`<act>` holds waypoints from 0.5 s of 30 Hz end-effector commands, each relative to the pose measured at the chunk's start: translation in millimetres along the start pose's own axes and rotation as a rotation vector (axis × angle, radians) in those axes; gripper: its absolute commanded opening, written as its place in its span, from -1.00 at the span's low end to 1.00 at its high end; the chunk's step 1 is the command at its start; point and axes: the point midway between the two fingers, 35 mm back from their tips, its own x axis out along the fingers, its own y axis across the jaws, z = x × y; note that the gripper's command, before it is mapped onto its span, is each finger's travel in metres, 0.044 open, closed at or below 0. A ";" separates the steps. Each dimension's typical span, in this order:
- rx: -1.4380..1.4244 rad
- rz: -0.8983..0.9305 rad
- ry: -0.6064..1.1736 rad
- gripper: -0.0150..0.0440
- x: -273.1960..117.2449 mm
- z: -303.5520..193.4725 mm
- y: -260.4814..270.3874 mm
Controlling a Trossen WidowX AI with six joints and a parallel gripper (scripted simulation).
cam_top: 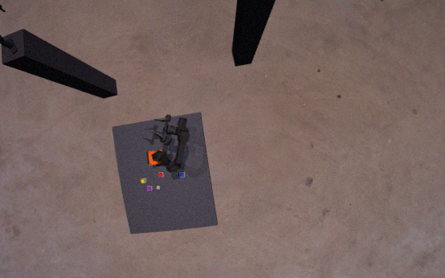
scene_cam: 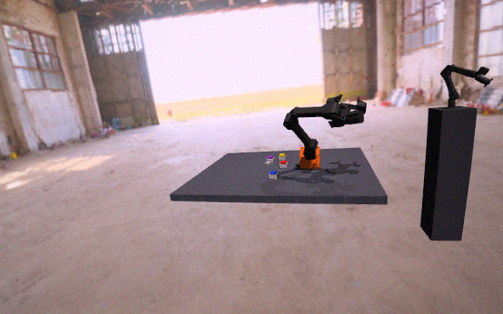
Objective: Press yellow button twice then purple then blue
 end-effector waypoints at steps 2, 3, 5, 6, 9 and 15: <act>0.005 0.016 -0.002 0.86 -2.7 1.8 3.0; 0.012 0.037 -0.005 0.86 -6.2 4.1 6.8; 0.026 0.099 -0.019 0.86 -16.9 10.9 16.1; -0.008 0.119 -0.051 0.86 -18.2 12.5 11.7; -0.074 0.238 -0.123 0.86 -37.7 24.1 24.6; -0.151 0.504 -0.272 0.86 -99.0 53.2 59.8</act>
